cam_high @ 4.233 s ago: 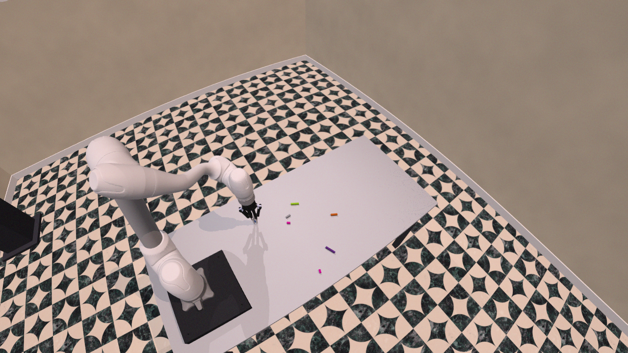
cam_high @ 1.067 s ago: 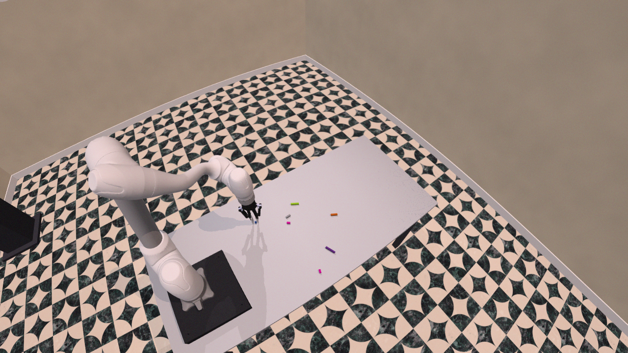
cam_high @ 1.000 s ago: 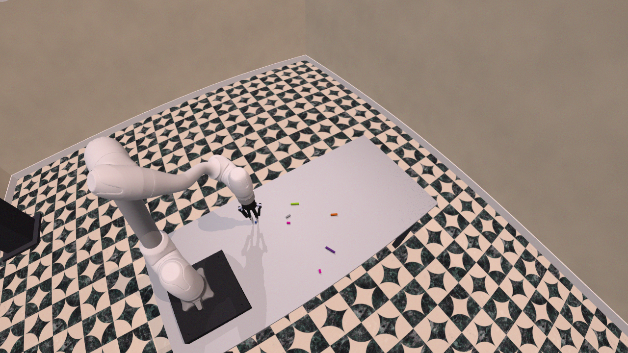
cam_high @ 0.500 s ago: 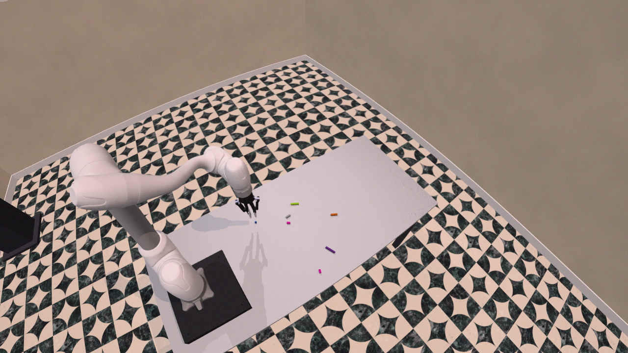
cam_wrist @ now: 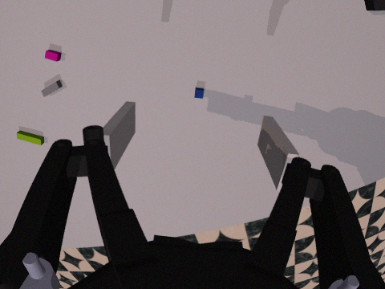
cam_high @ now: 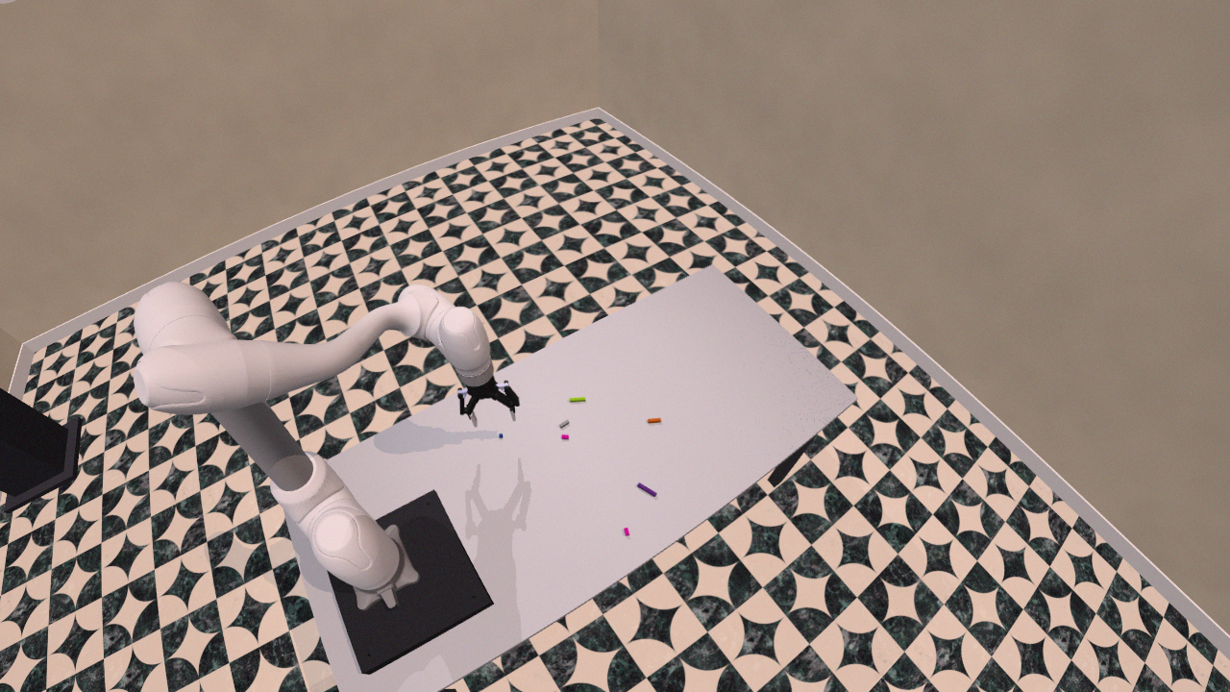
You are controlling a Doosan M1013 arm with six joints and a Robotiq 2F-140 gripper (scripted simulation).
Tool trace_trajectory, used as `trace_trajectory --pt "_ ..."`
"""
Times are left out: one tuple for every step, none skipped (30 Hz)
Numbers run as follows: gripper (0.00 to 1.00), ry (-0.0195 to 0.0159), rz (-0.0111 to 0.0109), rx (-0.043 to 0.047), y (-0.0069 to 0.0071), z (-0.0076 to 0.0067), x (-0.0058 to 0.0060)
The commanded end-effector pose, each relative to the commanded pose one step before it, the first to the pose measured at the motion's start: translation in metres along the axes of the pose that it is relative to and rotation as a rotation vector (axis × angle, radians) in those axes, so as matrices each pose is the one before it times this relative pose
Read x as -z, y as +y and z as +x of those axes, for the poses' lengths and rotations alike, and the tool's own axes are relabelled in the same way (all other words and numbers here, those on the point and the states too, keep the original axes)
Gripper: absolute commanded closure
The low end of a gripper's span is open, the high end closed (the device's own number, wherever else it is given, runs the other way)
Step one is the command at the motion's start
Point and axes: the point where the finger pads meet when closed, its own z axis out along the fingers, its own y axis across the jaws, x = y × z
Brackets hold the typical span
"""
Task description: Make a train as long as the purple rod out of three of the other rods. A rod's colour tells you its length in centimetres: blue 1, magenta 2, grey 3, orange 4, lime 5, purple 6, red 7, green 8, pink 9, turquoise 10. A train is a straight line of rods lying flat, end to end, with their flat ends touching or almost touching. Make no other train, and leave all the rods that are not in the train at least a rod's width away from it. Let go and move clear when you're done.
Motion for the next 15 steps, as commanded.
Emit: trace_trajectory --pt "0.00 -0.00019 -0.00009 0.00002 0.00003 -0.00001 0.00007" --pt "0.00 0.00000 0.00000 0.00000 0.00000 0.00000 0.00000" --pt "0.00 0.00000 0.00000 0.00000 0.00000 0.00000 0.00000" --pt "0.00 0.00000 0.00000 0.00000 0.00000 0.00000 0.00000" --pt "0.00 0.00000 0.00000 0.00000 0.00000 0.00000 0.00000" --pt "0.00 0.00000 0.00000 0.00000 0.00000 0.00000 0.00000" --pt "0.00 0.00000 0.00000 0.00000 0.00000 0.00000 0.00000" --pt "0.00 0.00000 0.00000 0.00000 0.00000 0.00000 0.00000" --pt "0.00 0.00000 0.00000 0.00000 0.00000 0.00000 0.00000" --pt "0.00 0.00000 0.00000 0.00000 0.00000 0.00000 0.00000" --pt "0.00 0.00000 0.00000 0.00056 -0.00008 0.00000 0.00000" --pt "0.00 0.00000 0.00000 0.00370 -0.00055 0.00000 -0.00002" --pt "0.00 0.00001 0.00000 0.00933 -0.00138 0.00001 -0.00006" --pt "0.00 0.00002 0.00000 0.01679 -0.00249 0.00005 -0.00011" --pt "0.00 0.00003 0.00000 0.02549 -0.00378 0.00017 -0.00018"
